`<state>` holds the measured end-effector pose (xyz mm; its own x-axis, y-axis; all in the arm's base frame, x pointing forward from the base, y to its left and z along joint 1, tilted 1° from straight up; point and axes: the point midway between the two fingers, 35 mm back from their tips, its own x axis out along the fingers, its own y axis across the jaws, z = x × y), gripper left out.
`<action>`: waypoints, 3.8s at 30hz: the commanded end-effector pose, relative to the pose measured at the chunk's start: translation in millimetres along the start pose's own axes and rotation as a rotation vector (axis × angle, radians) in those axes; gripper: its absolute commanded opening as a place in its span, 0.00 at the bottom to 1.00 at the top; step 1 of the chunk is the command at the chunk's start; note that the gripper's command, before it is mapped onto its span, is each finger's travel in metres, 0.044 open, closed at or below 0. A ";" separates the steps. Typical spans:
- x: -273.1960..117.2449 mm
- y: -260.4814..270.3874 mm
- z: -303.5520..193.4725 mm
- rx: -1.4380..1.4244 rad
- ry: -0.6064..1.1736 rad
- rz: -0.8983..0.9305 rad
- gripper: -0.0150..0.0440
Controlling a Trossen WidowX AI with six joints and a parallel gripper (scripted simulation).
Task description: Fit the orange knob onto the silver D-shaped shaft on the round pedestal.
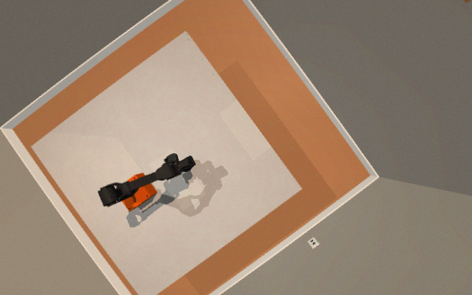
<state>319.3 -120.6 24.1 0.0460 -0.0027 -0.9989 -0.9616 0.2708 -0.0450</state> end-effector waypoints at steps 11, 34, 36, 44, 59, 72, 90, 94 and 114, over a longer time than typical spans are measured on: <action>4.0 1.1 1.6 0.000 -0.004 0.003 0.25; 4.2 2.8 1.3 0.000 -0.004 0.003 0.25; 1.8 2.6 1.3 0.000 -0.004 0.003 0.25; 0.7 1.7 1.2 -0.168 -0.004 0.003 0.25; 4.6 -3.3 1.0 -0.209 -0.004 0.002 0.25; 0.1 -1.4 1.1 -0.218 -0.004 0.002 0.25; 4.6 3.6 1.6 -0.419 -0.005 0.003 0.25; 4.6 2.6 1.5 -0.419 -0.005 0.002 0.25; -0.2 -1.7 1.0 -0.505 -0.004 0.002 0.25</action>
<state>318.1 -119.3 21.6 0.0360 0.0015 -0.9994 -0.9830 -0.1800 -0.0357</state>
